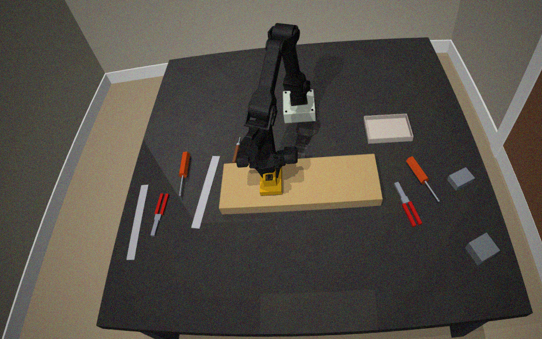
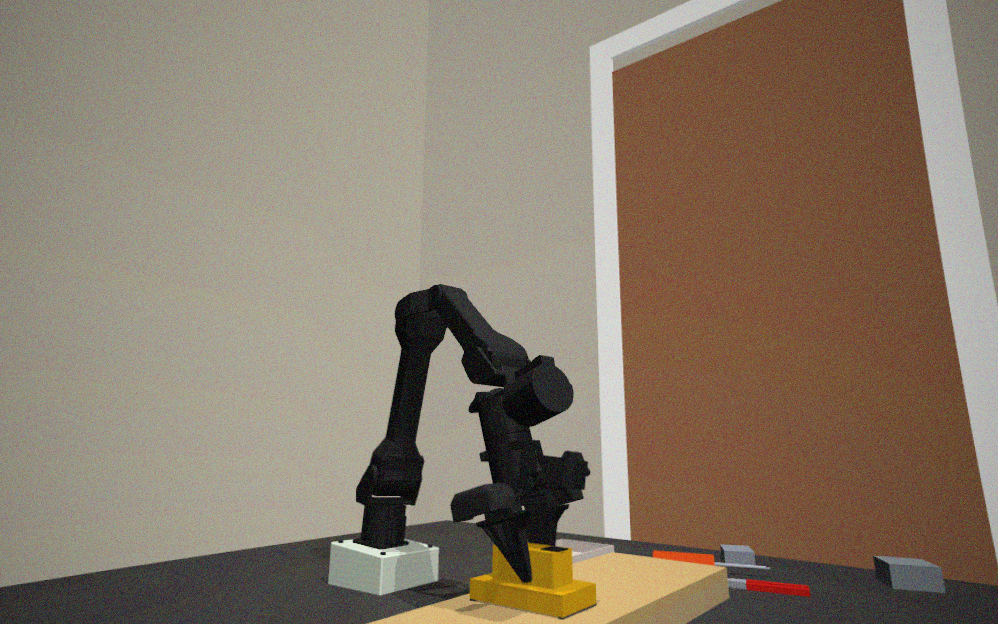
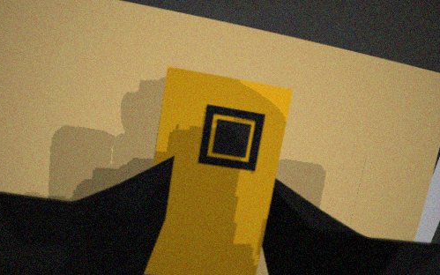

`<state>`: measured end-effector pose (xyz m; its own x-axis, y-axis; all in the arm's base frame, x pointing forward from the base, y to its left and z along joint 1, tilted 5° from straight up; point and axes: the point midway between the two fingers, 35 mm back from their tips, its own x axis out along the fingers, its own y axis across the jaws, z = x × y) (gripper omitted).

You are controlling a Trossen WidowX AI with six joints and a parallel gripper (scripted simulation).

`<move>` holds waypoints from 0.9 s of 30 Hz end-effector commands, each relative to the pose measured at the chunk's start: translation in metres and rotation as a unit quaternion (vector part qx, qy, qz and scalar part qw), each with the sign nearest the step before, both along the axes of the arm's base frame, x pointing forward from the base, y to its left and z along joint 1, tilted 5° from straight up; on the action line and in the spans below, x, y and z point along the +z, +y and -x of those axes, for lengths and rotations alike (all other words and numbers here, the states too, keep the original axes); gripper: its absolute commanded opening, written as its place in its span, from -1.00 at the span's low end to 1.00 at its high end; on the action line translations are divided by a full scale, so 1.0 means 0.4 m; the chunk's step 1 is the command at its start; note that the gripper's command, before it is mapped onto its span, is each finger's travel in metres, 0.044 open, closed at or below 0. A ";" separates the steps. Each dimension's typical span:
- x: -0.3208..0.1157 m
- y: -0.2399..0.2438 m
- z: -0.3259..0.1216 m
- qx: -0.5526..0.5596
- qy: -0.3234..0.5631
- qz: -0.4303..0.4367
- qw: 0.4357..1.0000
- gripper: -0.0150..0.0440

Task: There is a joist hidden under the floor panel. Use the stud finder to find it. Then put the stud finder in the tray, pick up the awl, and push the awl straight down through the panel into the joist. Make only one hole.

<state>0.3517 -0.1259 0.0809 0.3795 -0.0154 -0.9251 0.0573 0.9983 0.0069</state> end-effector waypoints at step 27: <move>-0.001 0.112 -0.006 -0.002 0.001 -0.002 1.000 -0.49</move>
<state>0.3542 -0.0859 0.0810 0.3795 -0.0112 -0.9251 0.0572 0.9983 0.0114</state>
